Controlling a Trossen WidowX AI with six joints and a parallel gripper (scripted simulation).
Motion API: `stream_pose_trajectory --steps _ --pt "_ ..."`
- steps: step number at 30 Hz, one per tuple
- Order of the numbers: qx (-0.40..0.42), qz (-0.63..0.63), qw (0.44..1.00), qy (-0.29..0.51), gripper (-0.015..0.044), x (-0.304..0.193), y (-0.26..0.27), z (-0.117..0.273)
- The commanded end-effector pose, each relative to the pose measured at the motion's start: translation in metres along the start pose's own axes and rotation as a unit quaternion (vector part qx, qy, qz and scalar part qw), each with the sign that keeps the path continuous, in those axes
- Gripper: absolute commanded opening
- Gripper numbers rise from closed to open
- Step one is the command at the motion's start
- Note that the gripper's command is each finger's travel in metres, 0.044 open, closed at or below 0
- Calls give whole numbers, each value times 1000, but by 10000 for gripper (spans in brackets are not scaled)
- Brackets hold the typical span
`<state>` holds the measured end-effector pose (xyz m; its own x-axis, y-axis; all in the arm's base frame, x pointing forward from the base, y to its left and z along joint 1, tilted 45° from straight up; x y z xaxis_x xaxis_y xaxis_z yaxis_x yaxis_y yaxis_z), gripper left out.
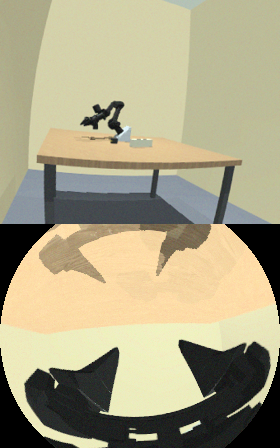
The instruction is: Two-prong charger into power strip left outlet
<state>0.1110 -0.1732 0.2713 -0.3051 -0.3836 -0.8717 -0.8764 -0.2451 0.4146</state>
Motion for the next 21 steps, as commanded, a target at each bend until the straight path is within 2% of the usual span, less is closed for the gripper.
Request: stream_pose_trajectory --steps 1,2,21 --pt "-1 2 1000 -1 426 0 -1 0" --pt "-5 6 1000 -4 440 0 -2 -1" --pt "-162 203 962 -80 440 11 -62 -8"
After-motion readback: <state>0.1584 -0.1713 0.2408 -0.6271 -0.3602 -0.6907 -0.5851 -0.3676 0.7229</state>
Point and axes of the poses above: the point midway between the two fingers, 35 mm back from their tips, its own z axis back along the fingers, its own y axis across the jaws, x = y × z, the point moved 1 cm from there along z, back along the fingers, and after that the axes turned 14 degrees about z, right-handed, at the moved point
